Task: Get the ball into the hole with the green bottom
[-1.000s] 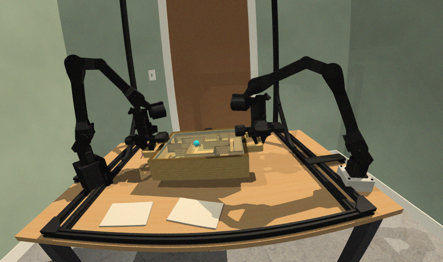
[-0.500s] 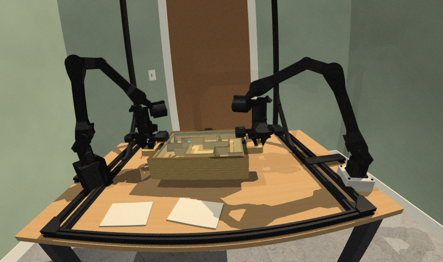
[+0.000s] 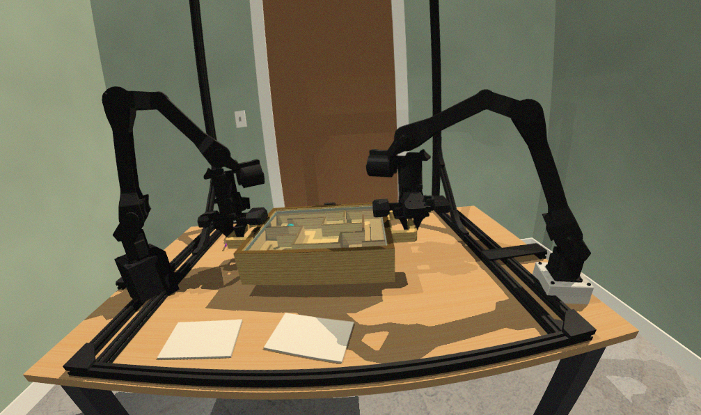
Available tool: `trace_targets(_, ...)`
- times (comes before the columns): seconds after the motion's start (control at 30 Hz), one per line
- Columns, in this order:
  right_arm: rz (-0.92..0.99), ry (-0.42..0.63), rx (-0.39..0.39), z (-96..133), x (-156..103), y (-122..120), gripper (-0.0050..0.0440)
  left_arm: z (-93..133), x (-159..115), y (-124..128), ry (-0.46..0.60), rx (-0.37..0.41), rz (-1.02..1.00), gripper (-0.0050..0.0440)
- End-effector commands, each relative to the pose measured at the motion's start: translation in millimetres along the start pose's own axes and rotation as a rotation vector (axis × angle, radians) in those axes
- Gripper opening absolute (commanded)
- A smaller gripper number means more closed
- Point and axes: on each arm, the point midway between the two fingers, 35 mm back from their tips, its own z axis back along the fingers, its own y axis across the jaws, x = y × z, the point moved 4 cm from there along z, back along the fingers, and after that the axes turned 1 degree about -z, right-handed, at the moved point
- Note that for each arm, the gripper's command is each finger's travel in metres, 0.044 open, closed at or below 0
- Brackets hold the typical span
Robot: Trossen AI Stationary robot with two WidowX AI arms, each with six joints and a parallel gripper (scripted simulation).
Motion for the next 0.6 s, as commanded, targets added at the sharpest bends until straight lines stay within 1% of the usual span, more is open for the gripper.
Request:
trace_targets(0.0,0.000,-0.002,-0.005,-1.3,-0.3,1.4,0.0020,2.2,0.0,-1.5,0.002,0.006,0.001,0.0020)
trace_targets(0.23,0.000,-0.001,-0.004,-1.0,-0.2,1.4,0.0020,2.0,-0.1,-1.4,0.001,0.005,0.001,0.0020)
trace_targets(0.47,0.000,0.009,0.036,8.5,0.6,-1.8,0.0020,-7.3,-0.7,1.5,-0.009,-0.036,0.000,0.0020)
trace_targets(0.57,0.000,0.024,0.041,10.2,1.8,-2.3,0.0020,-8.4,-1.9,1.9,-0.024,-0.041,0.001,0.0020)
